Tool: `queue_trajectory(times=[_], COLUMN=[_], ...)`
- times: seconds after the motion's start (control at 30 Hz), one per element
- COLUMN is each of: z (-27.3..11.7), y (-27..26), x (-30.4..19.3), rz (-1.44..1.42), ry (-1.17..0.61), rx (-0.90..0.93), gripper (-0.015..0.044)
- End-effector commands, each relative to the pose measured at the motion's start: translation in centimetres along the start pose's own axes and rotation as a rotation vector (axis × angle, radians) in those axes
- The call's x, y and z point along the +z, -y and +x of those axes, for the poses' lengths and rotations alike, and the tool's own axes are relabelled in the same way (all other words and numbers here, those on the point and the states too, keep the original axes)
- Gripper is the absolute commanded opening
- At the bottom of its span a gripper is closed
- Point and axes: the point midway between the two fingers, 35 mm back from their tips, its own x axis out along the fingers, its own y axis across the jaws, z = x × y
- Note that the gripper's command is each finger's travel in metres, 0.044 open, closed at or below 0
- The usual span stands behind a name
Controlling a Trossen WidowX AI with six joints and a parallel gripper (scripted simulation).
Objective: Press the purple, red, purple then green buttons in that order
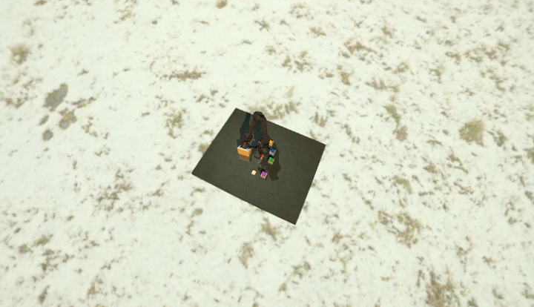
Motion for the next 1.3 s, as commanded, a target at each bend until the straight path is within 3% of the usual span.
queue_trajectory(times=[0.0,0.53,1.27], z=[0.7,3.2,2.9], y=[-0.1,-0.1,-0.1], x=[-0.1,-0.1,-0.1], rz=[0.005,0.005,0.0], ry=[0.0,0.0,0.001], rx=[0.004,0.005,0.002], gripper=[0.002,0.002,0.002])
